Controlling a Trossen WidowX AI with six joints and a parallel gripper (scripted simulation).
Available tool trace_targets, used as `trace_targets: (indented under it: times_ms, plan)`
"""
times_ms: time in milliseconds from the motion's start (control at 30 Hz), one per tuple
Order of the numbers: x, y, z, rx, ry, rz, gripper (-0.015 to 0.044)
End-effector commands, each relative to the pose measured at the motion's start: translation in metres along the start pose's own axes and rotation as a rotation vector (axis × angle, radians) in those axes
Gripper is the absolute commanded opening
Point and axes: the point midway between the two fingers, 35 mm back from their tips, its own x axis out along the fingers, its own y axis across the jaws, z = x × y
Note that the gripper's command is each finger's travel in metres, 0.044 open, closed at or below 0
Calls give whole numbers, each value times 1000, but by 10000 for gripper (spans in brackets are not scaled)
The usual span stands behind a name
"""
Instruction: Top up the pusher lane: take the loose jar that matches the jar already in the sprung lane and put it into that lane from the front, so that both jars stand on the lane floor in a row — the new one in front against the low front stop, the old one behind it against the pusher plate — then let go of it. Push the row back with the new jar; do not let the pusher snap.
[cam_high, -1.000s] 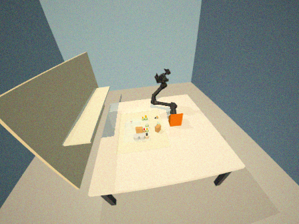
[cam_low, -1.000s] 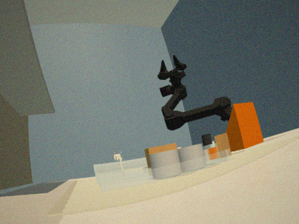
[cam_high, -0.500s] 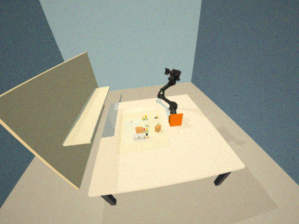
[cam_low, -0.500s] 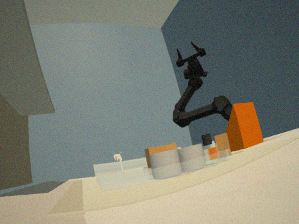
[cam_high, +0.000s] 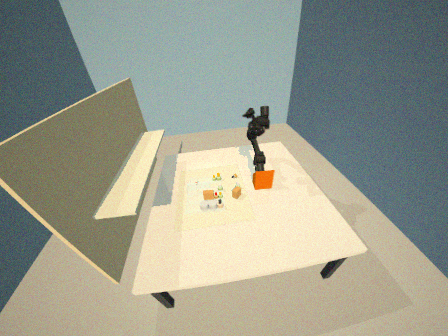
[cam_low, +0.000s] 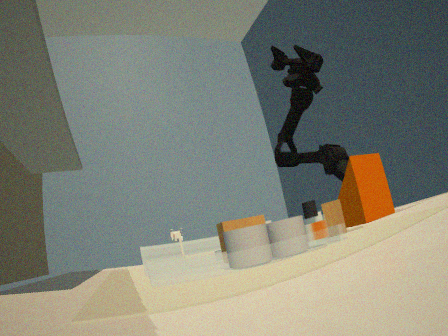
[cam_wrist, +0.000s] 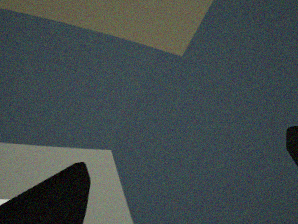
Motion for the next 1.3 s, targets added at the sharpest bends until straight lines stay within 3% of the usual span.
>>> trace_targets:
  times_ms: [0,233,433,633,900,1267]
  plan:
    - [42,-45,44,-164,-184,-124,440]
    - [75,-97,126,-321,-451,-349,440]
    - [74,-138,206,-396,-686,-593,440]
    - [42,-174,283,-406,-929,-895,440]
    - [-38,-210,354,-296,-1232,-1372,440]
    - [-42,-212,354,-291,-1238,-1386,440]
